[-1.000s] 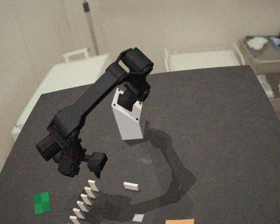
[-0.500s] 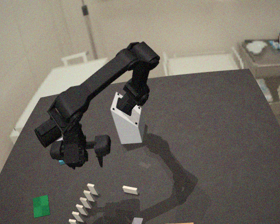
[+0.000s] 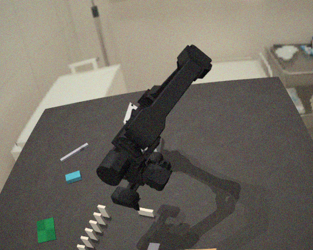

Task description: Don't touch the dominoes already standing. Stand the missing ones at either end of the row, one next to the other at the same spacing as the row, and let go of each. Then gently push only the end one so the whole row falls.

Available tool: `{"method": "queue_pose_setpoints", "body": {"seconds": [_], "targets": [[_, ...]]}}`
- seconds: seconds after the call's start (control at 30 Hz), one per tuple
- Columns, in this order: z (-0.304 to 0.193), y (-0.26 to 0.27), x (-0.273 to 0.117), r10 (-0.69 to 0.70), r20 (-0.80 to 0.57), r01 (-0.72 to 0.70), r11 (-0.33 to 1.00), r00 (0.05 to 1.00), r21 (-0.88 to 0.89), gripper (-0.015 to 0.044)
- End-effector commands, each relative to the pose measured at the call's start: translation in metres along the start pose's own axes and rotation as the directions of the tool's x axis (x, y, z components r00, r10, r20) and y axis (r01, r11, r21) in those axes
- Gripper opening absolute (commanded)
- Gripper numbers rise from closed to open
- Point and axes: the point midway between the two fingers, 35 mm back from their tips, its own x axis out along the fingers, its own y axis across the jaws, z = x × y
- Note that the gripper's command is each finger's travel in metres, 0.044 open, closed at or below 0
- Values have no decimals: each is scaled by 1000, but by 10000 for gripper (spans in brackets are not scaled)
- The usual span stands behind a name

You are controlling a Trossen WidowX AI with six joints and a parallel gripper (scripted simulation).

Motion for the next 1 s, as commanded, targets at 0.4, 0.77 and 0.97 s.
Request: {"method": "queue_pose_setpoints", "body": {"seconds": [0.4, 0.77, 0.97], "targets": [[2, 3, 59, -3, 8, 3, 999, 1000, -48, 440], [2, 4, 75, -2, 11, 3, 999, 1000, -48, 440], [2, 4, 81, -2, 11, 3, 999, 1000, -48, 440]]}}
